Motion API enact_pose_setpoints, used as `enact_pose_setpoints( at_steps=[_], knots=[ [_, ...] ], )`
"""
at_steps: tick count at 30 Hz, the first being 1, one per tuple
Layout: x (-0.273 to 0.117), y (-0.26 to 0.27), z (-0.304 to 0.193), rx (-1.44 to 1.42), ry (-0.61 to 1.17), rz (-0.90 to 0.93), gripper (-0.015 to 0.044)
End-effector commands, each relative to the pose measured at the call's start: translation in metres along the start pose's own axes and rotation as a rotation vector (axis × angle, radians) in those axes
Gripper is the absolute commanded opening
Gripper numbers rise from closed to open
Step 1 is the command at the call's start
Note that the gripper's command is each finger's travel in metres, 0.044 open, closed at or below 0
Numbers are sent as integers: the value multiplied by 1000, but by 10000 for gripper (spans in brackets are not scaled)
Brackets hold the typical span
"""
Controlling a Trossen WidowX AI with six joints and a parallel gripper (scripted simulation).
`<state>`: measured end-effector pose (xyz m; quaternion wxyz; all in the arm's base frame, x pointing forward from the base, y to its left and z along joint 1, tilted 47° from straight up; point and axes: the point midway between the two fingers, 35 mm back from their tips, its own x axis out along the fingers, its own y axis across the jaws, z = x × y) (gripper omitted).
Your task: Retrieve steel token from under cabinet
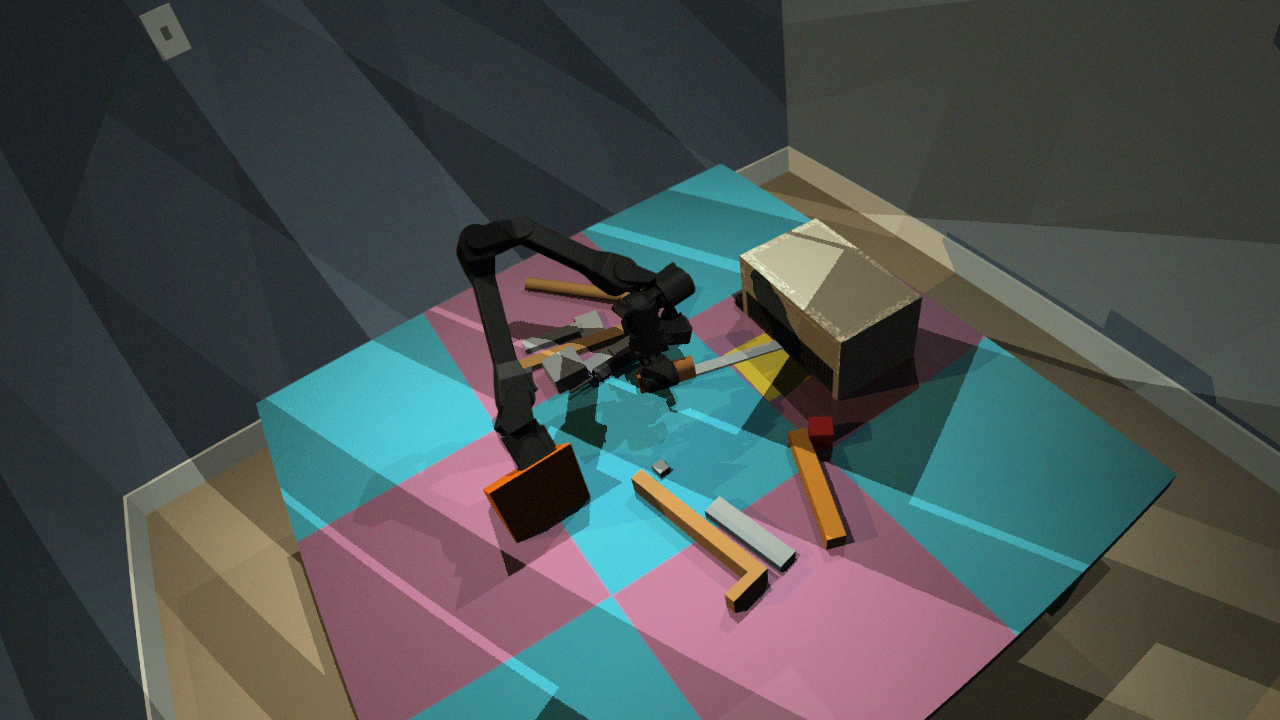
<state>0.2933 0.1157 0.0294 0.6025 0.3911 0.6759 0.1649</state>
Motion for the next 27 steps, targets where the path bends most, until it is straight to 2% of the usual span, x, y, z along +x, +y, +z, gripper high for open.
enact_pose_setpoints(
  at_steps=[1, 27],
  knots=[
    [1, 0, -7, 3, 3, -1, 0],
    [1, 1, -38, 5, 5, -1, 0]
  ],
)
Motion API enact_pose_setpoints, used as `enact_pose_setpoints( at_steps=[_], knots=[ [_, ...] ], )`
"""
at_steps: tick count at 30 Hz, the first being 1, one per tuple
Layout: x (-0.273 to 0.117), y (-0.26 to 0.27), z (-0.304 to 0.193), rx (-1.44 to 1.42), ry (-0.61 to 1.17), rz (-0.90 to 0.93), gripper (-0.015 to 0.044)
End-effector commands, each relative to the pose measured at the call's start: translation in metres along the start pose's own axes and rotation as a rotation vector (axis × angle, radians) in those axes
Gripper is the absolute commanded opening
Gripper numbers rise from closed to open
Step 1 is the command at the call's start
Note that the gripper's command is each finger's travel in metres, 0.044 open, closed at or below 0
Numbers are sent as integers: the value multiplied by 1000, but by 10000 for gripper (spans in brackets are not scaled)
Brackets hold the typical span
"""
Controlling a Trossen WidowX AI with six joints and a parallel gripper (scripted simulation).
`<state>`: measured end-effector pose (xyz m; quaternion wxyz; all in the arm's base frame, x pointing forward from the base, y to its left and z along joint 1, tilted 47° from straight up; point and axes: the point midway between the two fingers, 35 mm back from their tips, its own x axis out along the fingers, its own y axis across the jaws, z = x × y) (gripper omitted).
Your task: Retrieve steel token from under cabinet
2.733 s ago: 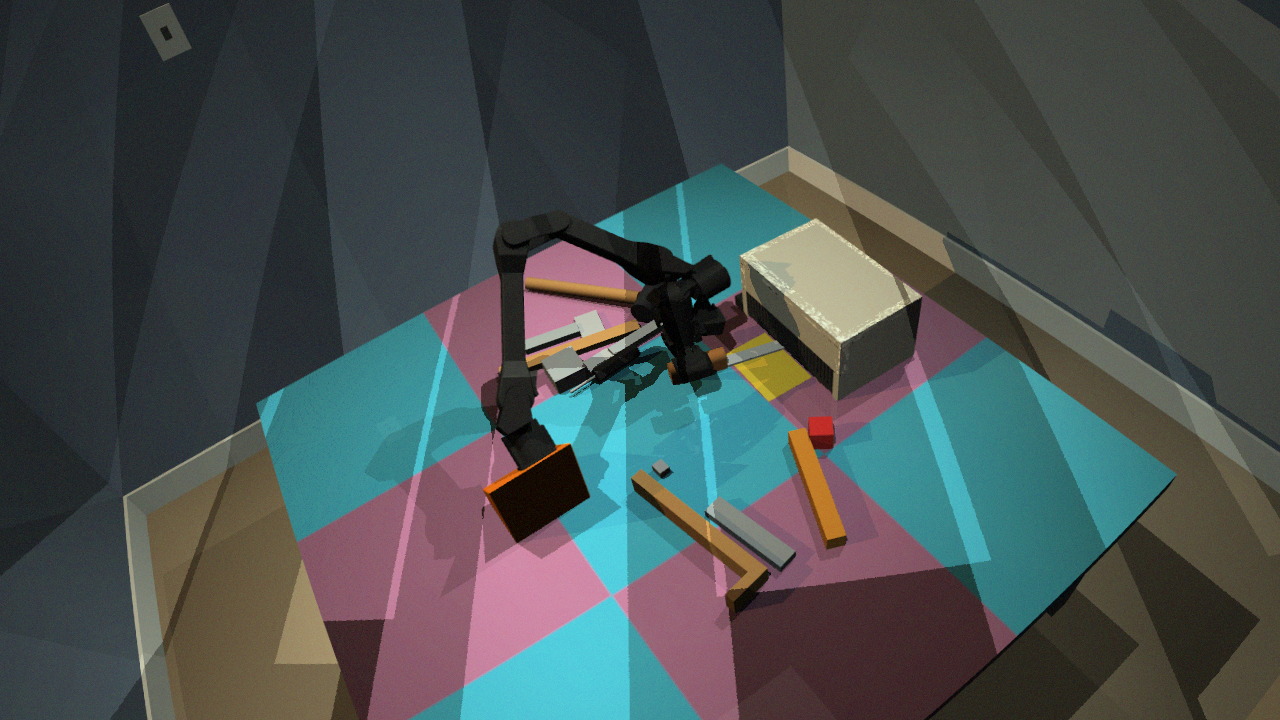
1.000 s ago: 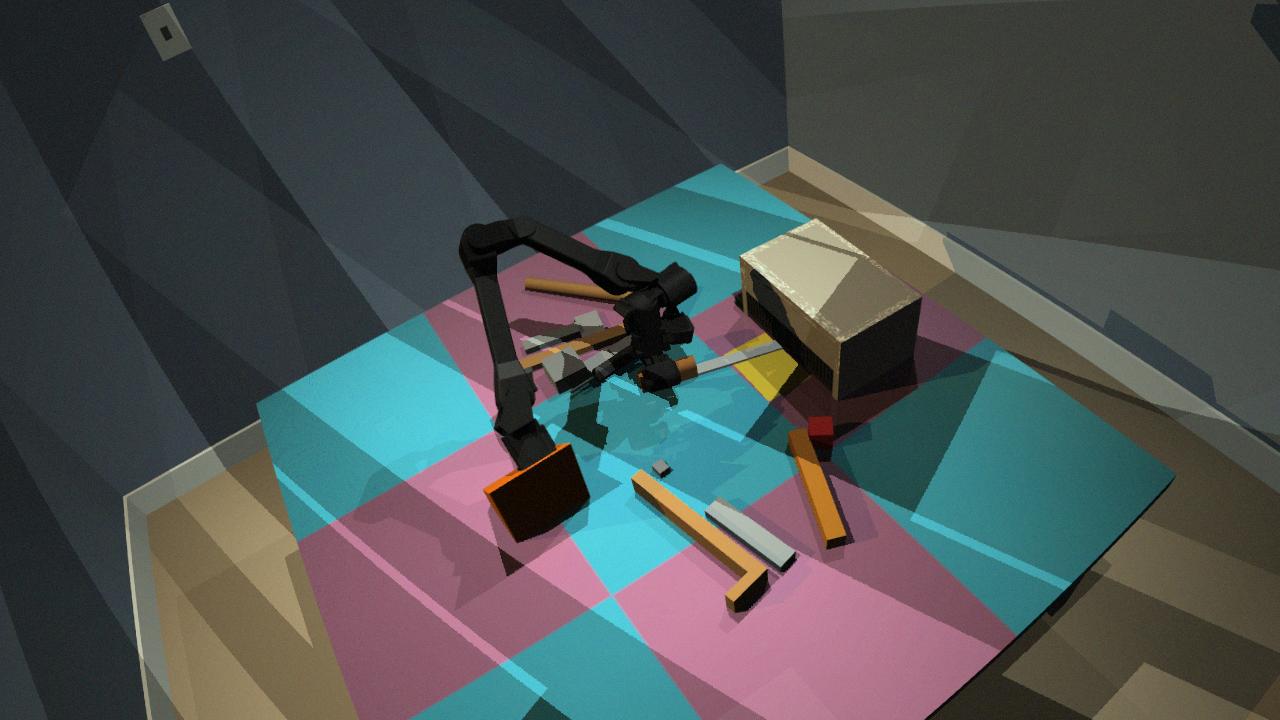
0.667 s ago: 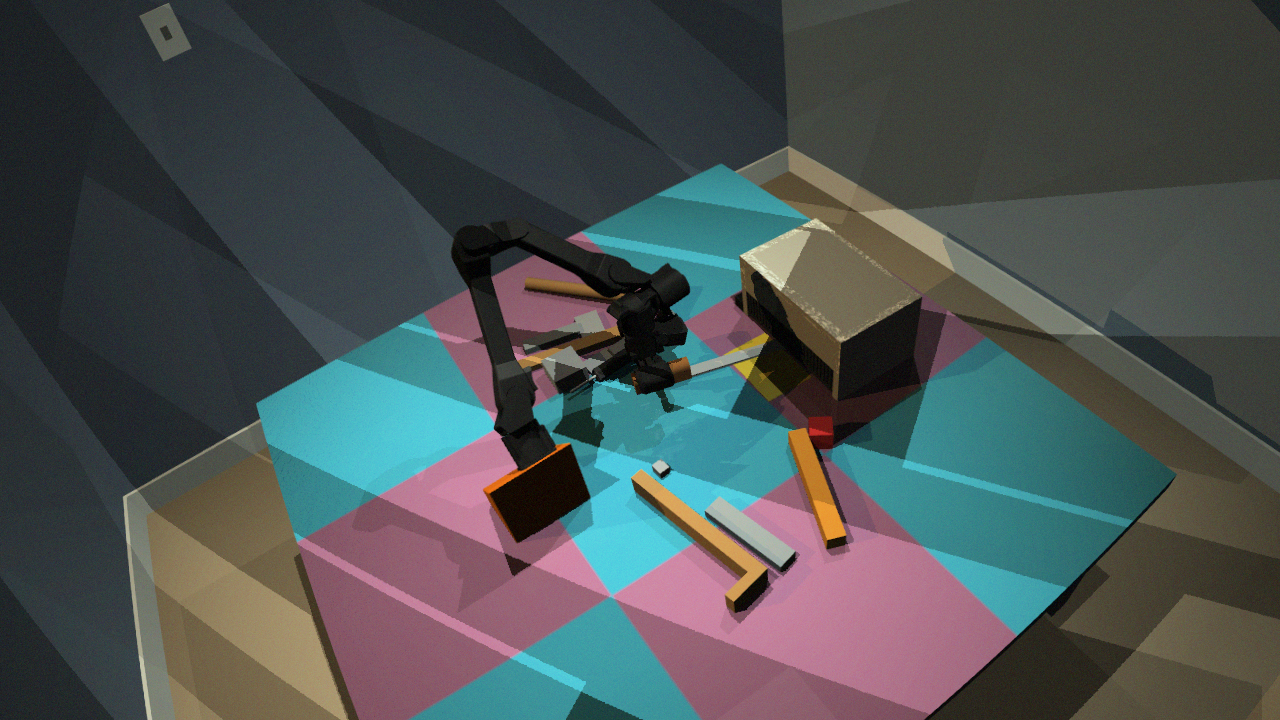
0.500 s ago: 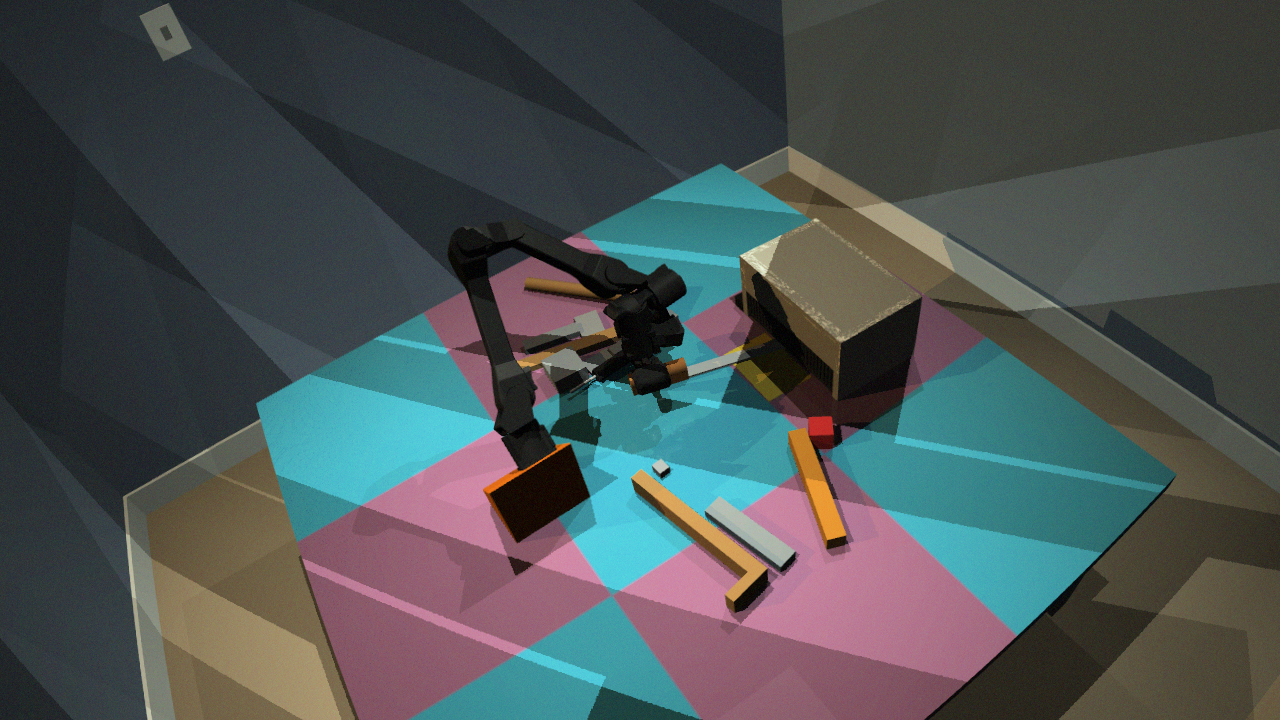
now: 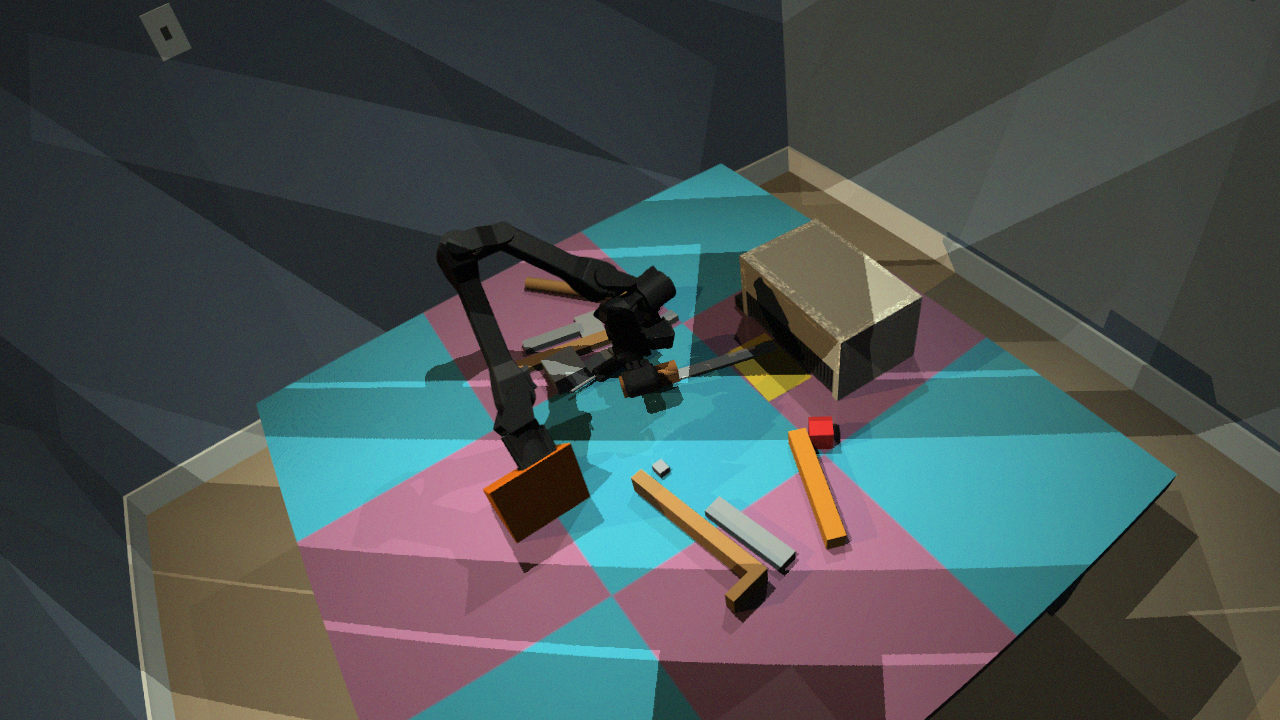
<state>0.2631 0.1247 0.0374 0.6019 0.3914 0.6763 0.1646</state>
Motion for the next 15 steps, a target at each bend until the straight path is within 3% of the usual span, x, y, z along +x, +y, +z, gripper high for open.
enact_pose_setpoints(
  at_steps=[1, 15],
  knots=[
    [1, 0, -7, 3, 4, -1, 0],
    [0, -3, -10, -13, 0, 0, 0]
  ],
)
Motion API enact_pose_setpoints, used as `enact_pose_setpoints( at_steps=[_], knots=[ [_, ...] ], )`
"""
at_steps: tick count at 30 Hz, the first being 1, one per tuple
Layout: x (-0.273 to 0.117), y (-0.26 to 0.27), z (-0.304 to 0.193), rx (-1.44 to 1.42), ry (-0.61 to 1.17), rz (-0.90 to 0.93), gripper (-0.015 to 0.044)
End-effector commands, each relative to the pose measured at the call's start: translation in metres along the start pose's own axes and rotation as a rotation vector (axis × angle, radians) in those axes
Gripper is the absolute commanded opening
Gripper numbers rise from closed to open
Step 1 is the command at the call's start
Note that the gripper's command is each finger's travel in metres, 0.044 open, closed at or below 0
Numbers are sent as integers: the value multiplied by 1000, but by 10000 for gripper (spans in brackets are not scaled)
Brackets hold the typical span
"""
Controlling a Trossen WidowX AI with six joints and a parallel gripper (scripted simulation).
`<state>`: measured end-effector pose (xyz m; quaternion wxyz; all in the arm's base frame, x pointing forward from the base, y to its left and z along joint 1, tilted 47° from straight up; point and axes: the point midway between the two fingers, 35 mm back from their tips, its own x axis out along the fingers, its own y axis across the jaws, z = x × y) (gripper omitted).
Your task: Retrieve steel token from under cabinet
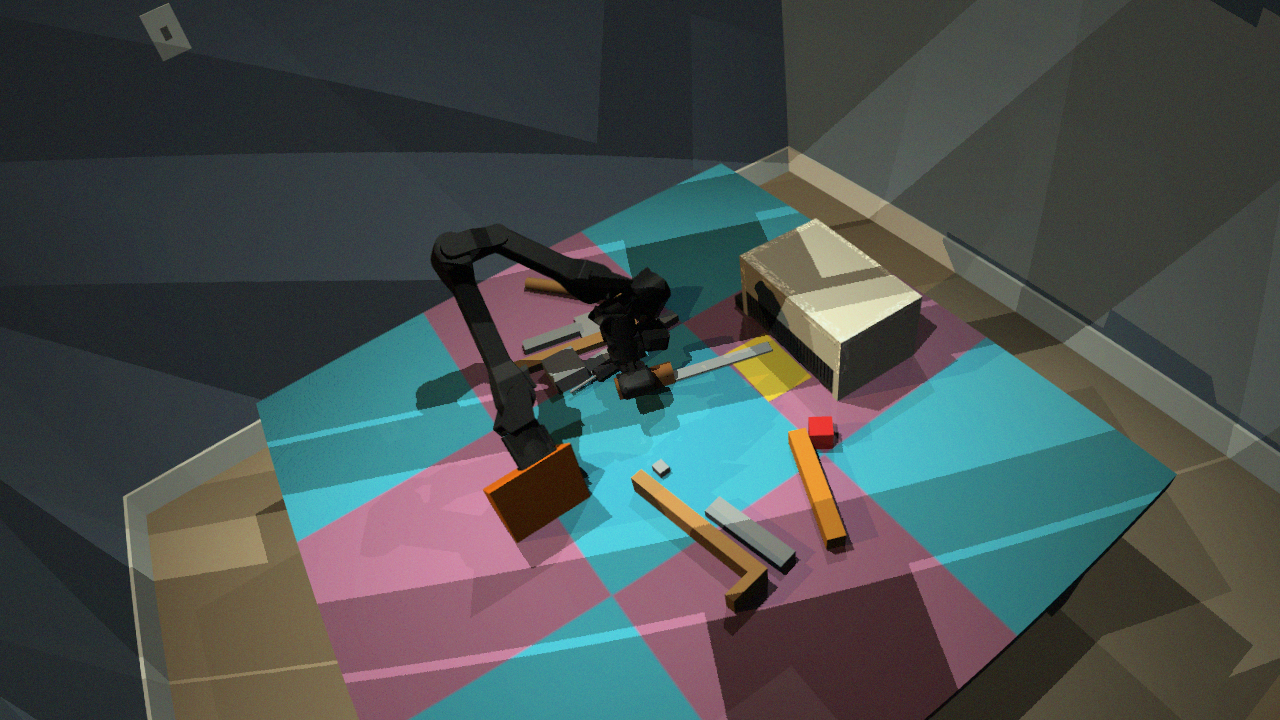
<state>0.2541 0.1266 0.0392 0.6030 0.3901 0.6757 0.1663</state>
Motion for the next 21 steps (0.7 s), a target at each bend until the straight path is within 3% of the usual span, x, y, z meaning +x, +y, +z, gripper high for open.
enact_pose_setpoints(
  at_steps=[1, 21],
  knots=[
    [0, -3, 0, -12, 1, -1, 0],
    [-3, -22, -3, -86, 4, -2, 0]
  ],
)
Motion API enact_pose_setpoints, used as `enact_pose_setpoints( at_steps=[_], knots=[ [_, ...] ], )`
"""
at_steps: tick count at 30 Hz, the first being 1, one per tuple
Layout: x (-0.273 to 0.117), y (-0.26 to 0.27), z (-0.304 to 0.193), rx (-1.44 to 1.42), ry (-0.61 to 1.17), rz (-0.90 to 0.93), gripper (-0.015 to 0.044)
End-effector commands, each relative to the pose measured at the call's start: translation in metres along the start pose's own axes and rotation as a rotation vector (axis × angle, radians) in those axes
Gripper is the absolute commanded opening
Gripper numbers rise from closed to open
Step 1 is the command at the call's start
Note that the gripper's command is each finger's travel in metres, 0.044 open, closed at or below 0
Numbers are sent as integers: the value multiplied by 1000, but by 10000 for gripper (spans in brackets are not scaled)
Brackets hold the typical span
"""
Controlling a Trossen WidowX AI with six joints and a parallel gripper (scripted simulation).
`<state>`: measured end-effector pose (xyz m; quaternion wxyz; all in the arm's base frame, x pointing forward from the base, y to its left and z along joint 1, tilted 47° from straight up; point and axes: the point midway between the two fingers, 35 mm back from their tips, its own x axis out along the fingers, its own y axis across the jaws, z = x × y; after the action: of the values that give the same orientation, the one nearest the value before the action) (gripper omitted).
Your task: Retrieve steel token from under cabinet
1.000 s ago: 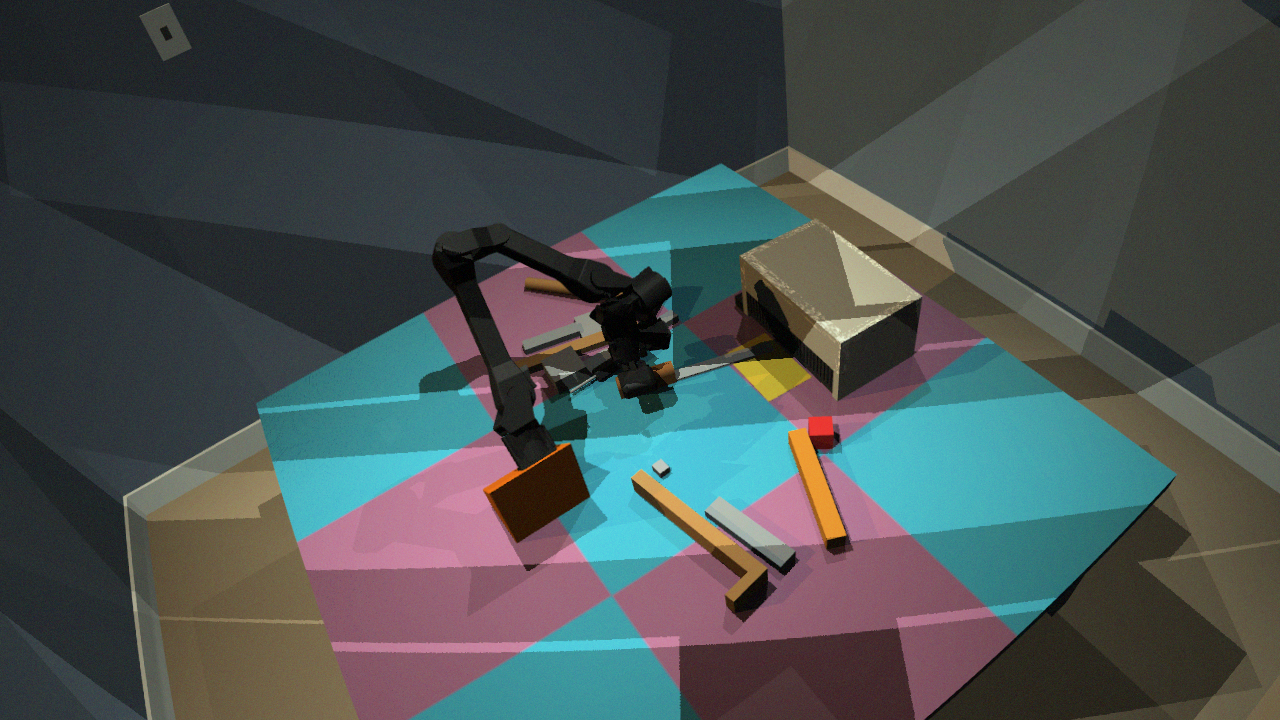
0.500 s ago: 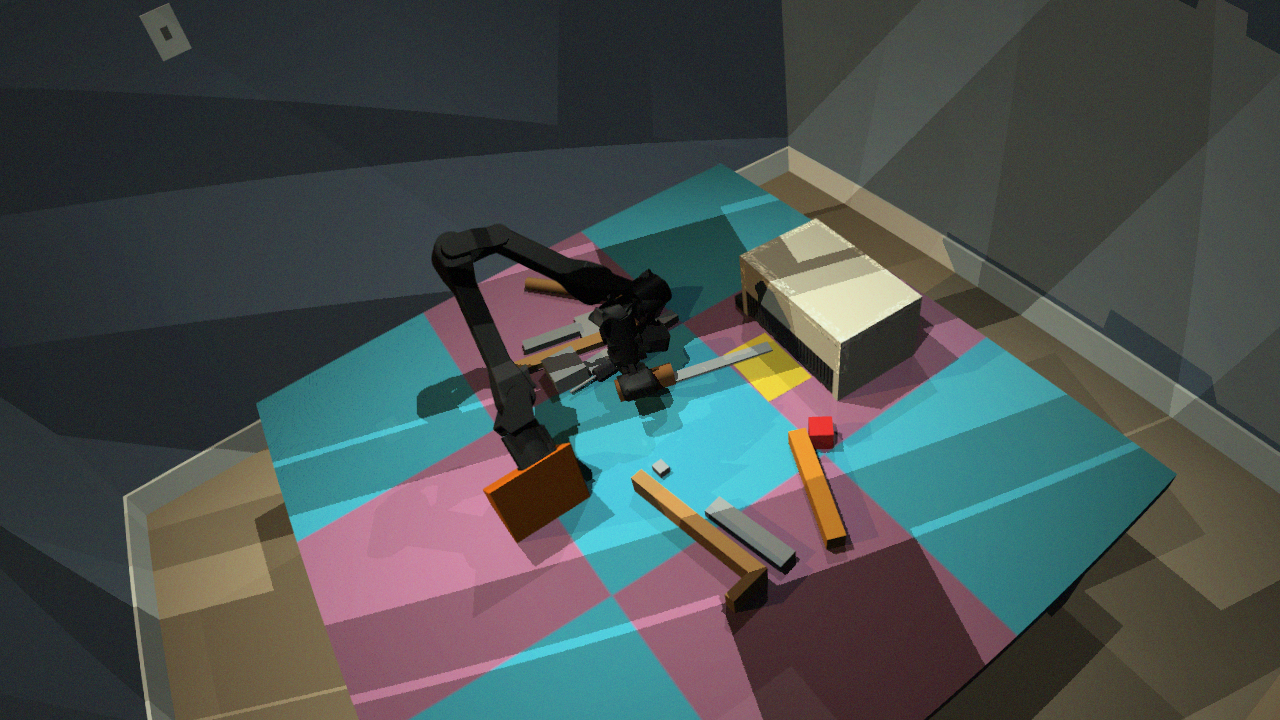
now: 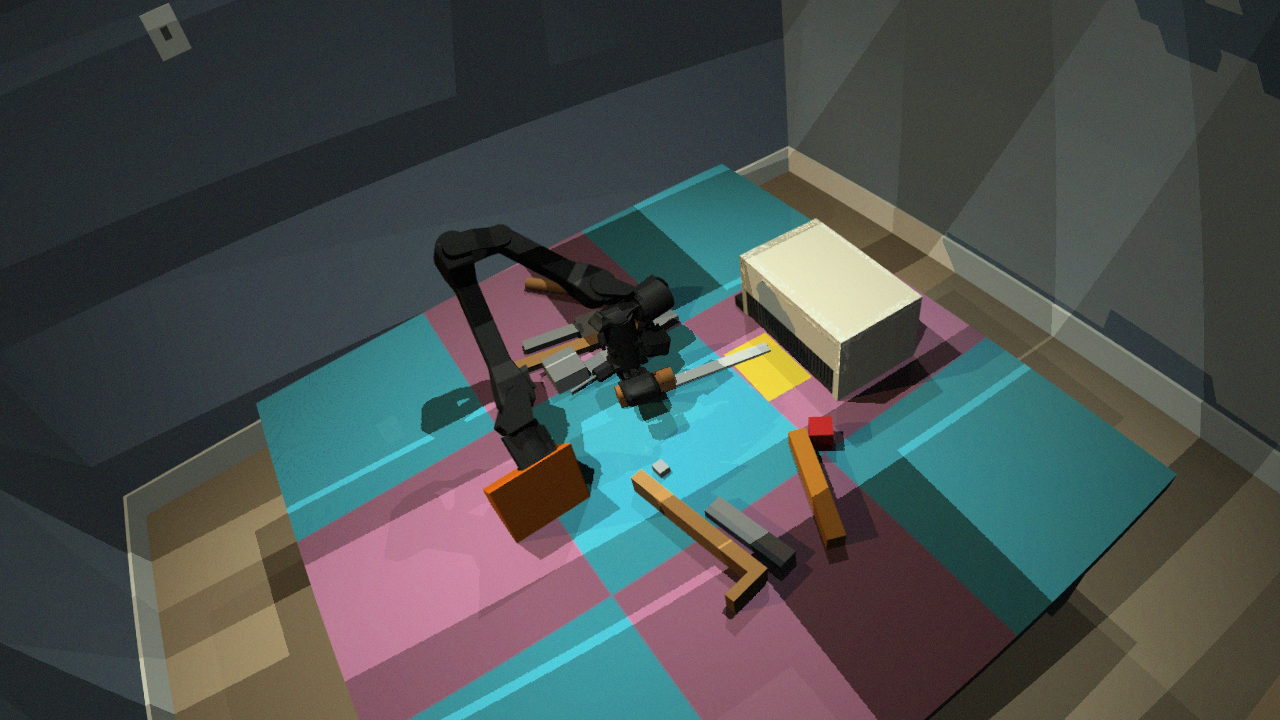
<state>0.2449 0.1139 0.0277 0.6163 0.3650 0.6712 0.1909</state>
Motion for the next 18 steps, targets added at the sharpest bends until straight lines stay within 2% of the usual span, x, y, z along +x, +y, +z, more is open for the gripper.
enact_pose_setpoints(
  at_steps=[1, 3, 11, 15, 18],
  knots=[
    [-1, -4, -1, -14, 0, 3, 0],
    [-1, -5, -1, -18, 0, 3, 0],
    [0, -3, -1, -12, 1, 0, 200],
    [0, -3, -1, -12, 1, 0, 200],
    [0, -3, -1, -12, 0, 3, 270]
  ],
)
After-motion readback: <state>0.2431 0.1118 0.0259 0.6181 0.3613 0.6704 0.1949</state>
